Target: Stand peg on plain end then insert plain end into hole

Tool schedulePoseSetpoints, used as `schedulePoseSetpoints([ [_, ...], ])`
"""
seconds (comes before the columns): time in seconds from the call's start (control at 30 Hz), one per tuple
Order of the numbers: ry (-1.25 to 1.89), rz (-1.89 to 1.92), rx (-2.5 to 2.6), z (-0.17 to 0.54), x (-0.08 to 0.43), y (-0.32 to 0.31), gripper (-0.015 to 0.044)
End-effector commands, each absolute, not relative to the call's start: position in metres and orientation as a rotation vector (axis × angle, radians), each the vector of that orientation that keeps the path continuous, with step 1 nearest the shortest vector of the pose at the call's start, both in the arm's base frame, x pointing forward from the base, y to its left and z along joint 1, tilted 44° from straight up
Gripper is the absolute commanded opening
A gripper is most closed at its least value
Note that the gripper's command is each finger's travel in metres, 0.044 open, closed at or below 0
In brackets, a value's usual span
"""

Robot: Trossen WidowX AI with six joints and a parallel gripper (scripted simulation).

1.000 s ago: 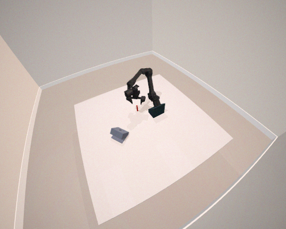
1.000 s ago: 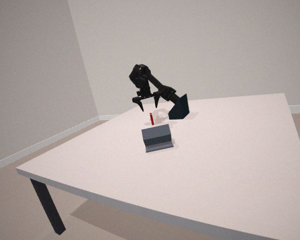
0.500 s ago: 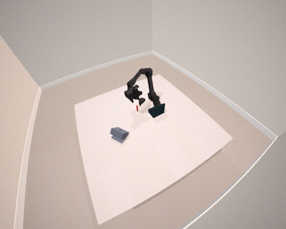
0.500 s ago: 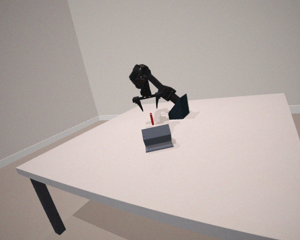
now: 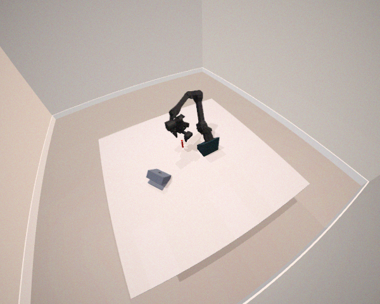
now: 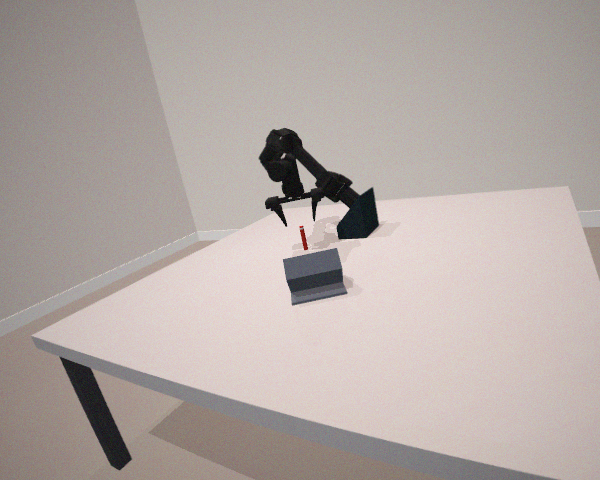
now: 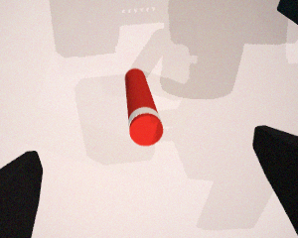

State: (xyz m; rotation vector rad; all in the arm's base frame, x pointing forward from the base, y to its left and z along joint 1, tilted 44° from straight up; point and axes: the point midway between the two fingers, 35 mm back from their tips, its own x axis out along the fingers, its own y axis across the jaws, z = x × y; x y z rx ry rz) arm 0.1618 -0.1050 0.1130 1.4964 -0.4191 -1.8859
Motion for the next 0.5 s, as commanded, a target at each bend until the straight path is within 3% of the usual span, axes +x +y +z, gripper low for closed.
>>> schedulePoseSetpoints([
  [0.0,-0.417,-1.888,1.490,0.107,0.160,-0.110,0.0440],
  [0.47,-0.417,-1.887,1.491,0.091,0.158,-0.126,0.0440],
])
